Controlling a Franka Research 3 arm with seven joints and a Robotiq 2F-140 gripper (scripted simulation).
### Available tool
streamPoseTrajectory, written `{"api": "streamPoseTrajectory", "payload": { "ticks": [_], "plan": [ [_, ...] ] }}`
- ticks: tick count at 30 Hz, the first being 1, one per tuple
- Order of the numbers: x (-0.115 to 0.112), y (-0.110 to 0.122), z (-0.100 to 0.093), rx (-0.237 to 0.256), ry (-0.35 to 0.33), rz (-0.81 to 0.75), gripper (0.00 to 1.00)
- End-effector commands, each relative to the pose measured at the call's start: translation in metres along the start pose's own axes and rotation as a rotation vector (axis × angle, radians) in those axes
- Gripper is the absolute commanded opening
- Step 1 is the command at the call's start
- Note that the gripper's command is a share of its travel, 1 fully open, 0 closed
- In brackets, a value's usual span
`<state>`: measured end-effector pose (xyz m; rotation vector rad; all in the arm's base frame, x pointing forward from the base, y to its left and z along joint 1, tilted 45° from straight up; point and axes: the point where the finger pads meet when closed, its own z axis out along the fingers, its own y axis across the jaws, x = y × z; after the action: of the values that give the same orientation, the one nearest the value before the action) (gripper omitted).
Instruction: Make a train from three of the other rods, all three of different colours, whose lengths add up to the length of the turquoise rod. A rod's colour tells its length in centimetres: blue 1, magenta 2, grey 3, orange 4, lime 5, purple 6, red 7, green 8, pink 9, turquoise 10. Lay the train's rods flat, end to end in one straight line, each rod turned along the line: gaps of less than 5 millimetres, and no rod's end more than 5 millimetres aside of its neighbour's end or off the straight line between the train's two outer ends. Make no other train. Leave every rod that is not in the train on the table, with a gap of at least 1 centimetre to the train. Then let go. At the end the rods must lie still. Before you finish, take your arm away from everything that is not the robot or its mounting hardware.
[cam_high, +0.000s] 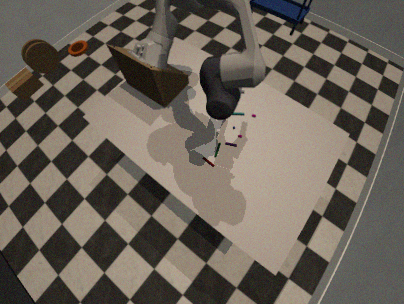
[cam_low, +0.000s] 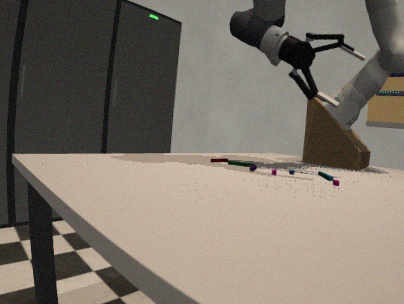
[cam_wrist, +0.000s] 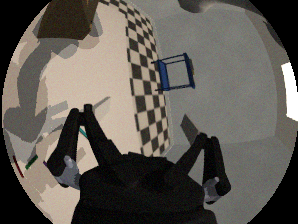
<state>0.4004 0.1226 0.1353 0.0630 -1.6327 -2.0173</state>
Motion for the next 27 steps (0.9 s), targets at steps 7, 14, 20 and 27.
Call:
{"api": "streamPoseTrajectory", "payload": {
  "ticks": [7,14,20,27],
  "plan": [
    [0.001,-0.005,-0.005,0.106,0.021,-0.096,1.00],
    [0.001,-0.005,-0.005,0.106,0.021,-0.096,1.00],
    [0.001,-0.005,-0.005,0.106,0.021,-0.096,1.00],
    [0.001,-0.006,-0.011,0.209,0.054,-0.178,1.00]
  ]
}}
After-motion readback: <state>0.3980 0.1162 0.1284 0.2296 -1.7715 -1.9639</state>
